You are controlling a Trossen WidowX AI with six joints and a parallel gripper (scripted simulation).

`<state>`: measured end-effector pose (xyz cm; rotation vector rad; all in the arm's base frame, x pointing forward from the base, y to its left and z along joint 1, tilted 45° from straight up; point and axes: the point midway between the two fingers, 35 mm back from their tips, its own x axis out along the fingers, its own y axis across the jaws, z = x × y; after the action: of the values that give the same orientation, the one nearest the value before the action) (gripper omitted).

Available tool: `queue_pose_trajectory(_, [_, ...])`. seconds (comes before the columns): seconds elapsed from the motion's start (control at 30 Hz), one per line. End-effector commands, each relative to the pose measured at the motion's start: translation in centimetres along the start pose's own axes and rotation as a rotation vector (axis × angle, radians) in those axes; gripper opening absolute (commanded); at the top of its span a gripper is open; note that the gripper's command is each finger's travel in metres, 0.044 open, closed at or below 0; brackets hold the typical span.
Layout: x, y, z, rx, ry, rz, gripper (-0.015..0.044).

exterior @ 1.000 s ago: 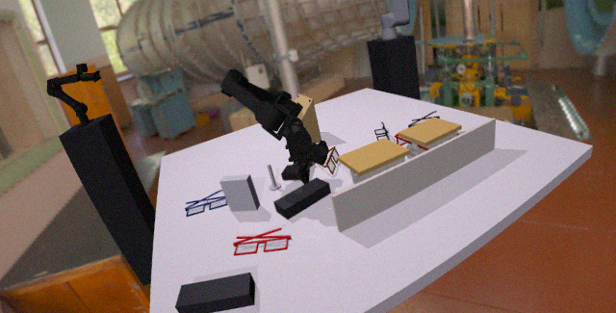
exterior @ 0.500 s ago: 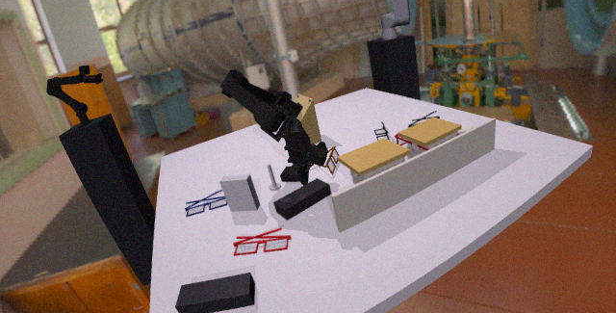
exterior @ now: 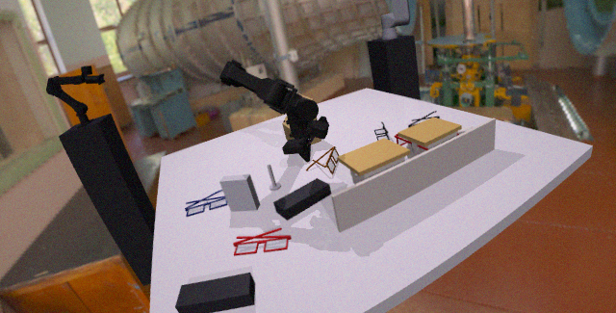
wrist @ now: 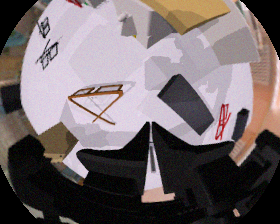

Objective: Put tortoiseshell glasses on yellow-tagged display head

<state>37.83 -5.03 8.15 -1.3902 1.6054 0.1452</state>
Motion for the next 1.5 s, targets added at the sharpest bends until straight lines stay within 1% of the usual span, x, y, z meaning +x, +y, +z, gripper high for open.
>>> queue_pose_trajectory(0.0, [-0.1,0.0,0.1,-0.003,-0.002,-0.002,0.0079])
queue_pose_trajectory(0.13, [-0.1,0.0,0.1,-0.003,-0.002,-0.002,0.0184])
queue_pose_trajectory(0.17, [-0.1,0.0,0.1,-0.003,-0.002,-0.002,0.02])
queue_pose_trajectory(0.6, [-0.1,0.1,0.2,0.01,-0.003,-0.002,0.02])
queue_pose_trajectory(0.67, [0.0,1.0,0.7,0.114,-0.004,0.001,0.02])
queue_pose_trajectory(0.93, [0.2,6.9,2.9,0.744,0.001,0.014,0.02])
queue_pose_trajectory(1.23, [0.7,13.4,3.7,1.45,0.019,0.006,0.02])
queue_pose_trajectory(1.33, [0.8,14.5,3.8,1.56,0.021,0.002,0.02])
queue_pose_trajectory(1.47, [0.8,14.6,3.8,1.572,0.022,0.001,0.02])
